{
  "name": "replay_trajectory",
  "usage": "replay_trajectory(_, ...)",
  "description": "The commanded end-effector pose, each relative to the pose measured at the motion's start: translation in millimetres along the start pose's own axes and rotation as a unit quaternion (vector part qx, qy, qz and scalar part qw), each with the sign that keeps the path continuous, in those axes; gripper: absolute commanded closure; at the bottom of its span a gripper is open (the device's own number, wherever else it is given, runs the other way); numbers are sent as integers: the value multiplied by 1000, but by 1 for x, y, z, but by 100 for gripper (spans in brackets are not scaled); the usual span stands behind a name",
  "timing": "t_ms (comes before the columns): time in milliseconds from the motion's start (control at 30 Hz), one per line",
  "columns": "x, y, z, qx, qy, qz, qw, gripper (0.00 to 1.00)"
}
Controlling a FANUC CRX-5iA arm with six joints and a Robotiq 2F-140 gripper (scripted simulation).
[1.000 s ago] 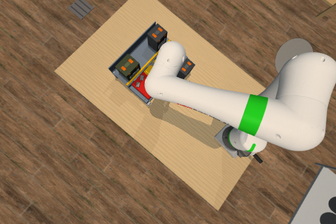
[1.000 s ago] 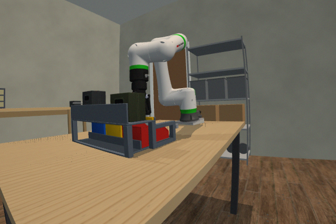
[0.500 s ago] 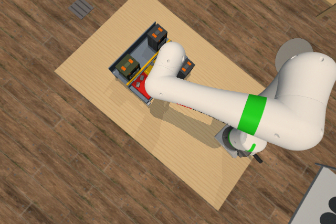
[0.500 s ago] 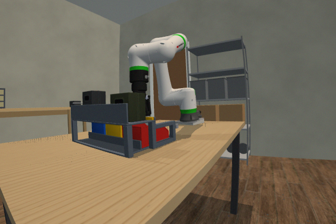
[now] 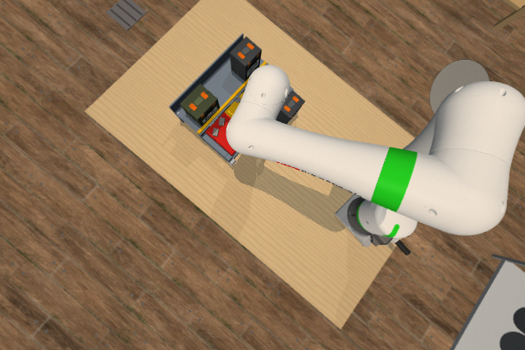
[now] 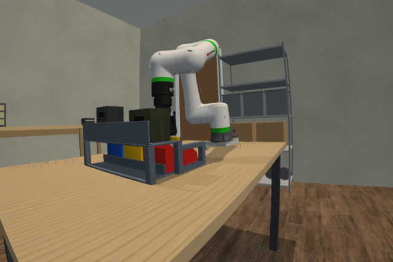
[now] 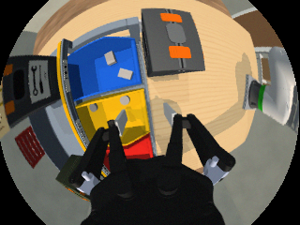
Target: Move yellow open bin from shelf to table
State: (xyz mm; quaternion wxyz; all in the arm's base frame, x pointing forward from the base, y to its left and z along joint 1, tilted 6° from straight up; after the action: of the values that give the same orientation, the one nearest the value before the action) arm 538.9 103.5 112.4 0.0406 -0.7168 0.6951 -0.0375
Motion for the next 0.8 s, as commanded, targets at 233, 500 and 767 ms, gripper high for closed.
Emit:
replay_trajectory(233,0,0,0,0,0,0,1000,100)
replay_trajectory(500,0,0,0,0,0,0,1000,100)
replay_trajectory(767,0,0,0,0,0,0,1000,100)
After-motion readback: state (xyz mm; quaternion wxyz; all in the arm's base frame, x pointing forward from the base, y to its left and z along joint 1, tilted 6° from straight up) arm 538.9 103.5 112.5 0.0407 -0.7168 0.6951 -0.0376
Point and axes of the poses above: the point where the finger pads meet when closed, its own z axis out along the fingers, its own y axis across the jaws, x = y × z, the point moved 2 cm from there along -z, back along the fingers, and after that the axes turned 8 degrees about z, right-handed, at the moved point
